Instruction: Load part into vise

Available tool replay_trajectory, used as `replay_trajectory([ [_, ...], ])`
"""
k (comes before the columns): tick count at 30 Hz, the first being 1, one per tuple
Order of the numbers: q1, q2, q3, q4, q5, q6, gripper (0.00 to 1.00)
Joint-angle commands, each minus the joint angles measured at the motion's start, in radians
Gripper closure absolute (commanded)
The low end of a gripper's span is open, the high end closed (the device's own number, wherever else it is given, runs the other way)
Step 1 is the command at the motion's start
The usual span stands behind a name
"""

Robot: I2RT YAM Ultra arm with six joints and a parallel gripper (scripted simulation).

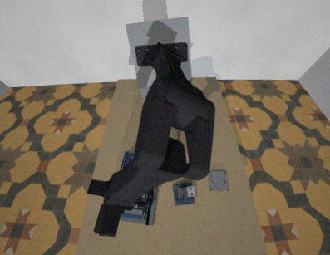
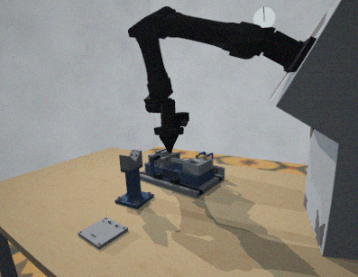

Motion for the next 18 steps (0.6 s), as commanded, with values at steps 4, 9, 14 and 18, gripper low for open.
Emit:
replay_trajectory([
  [4,-0.003,0.014,0.032,0.003,0.014,0.009,1.00],
  [9,-0.003,0.014,0.032,0.003,0.014,0.009,1.00],
  [14,-0.003,0.014,0.033,-0.001,0.014,0.009,1.00],
  [18,-0.003,0.015,0.035,-0.007,0.014,0.009,1.00],
])
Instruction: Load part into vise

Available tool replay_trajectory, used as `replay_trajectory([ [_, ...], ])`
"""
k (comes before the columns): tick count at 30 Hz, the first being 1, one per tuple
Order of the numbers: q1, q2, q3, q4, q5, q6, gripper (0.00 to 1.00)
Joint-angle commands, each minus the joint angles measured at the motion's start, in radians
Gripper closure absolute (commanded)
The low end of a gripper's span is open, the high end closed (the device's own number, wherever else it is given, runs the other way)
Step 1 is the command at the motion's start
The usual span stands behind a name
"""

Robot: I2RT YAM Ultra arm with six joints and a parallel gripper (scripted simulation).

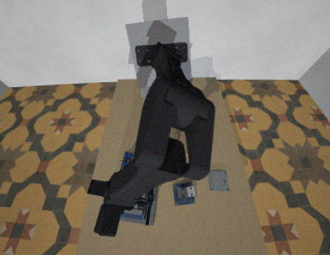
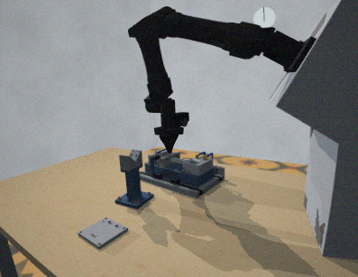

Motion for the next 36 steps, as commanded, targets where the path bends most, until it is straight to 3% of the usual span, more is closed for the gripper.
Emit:
replay_trajectory([
  [1,-0.003,0.015,0.035,-0.007,0.014,0.009,1.00],
  [36,-0.002,0.028,0.075,-0.039,0.014,0.009,1.00],
])
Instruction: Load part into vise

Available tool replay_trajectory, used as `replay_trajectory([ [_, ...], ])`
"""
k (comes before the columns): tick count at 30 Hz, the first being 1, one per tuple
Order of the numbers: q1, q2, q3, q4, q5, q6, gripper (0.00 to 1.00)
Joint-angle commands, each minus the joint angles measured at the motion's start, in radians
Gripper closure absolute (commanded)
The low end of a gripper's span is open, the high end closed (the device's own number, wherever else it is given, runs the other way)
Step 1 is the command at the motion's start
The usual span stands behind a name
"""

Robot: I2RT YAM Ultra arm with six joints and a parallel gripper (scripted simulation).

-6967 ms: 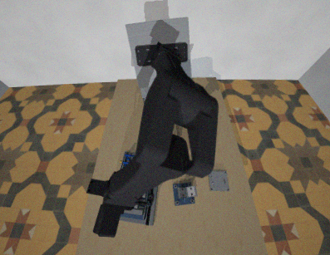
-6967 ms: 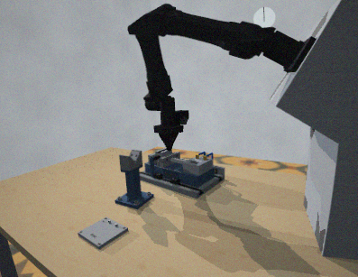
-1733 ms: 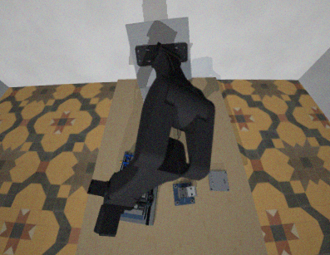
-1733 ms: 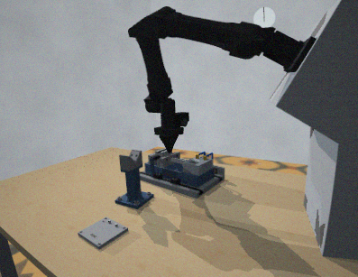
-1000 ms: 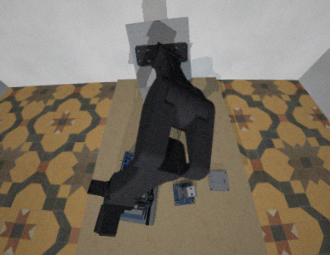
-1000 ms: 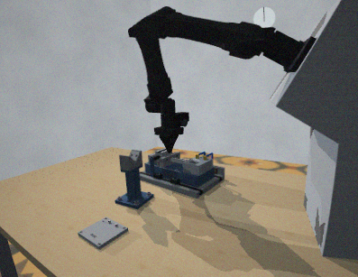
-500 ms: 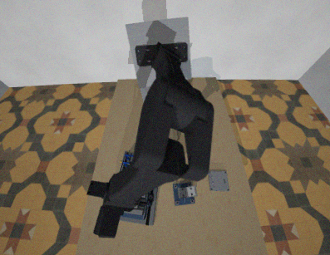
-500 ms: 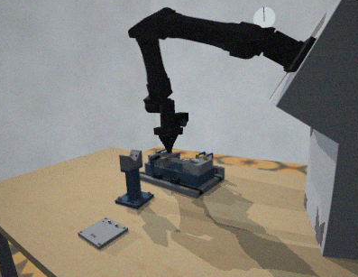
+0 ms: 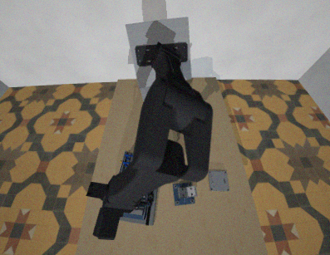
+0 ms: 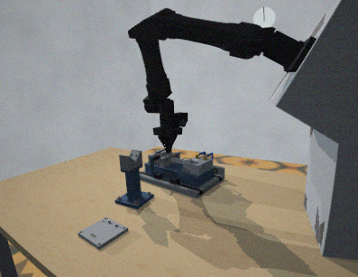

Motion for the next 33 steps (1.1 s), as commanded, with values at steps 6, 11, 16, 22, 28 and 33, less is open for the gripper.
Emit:
replay_trajectory([
  [6,-0.002,0.012,0.043,-0.023,0.014,0.009,1.00],
  [11,-0.002,0.014,0.050,-0.027,0.014,0.009,1.00],
  [16,-0.002,0.010,0.056,-0.032,0.014,0.009,1.00],
  [22,-0.002,0.017,0.061,-0.023,0.014,0.009,1.00],
  [28,-0.002,0.017,0.065,-0.022,0.014,0.009,1.00],
  [33,-0.002,0.012,0.066,-0.019,0.014,0.008,1.00],
])
